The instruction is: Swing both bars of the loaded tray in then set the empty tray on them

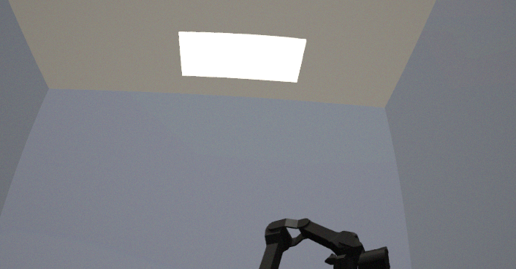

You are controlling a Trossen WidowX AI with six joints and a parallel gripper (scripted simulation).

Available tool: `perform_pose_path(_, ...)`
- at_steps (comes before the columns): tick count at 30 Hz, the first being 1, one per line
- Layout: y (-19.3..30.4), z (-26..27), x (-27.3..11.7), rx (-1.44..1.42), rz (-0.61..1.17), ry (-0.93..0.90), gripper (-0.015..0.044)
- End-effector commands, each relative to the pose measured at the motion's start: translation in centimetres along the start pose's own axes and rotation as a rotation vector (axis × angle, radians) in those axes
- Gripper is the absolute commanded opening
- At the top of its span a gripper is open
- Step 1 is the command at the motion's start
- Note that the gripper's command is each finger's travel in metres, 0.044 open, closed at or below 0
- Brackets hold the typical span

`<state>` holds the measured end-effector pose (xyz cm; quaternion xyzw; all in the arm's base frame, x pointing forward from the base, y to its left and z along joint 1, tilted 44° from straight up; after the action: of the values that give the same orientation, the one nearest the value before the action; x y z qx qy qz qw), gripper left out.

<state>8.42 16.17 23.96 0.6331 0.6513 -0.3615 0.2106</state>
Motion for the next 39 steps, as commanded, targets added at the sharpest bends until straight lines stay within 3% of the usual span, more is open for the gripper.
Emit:
perform_pose_path(1,-0.1,-0.6,-1.2,-0.020,0.004,0.030,0.0000)
perform_pose_path(22,0.0,-3.5,-9.8,-0.021,0.005,0.027,0.0000)
perform_pose_path(39,0.0,-3.6,-10.1,-0.020,0.005,0.028,0.0000)
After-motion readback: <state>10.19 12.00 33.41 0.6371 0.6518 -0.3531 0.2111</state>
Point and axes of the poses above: the point midway between the two fingers, 35 mm back from their tips, its own x axis out along the fingers, its own z axis across the jaws, y = z × x, the point moved 8 cm from there along -x, back along the fingers, and after that the axes turned 7 degrees about x, right-handed, at the moved point
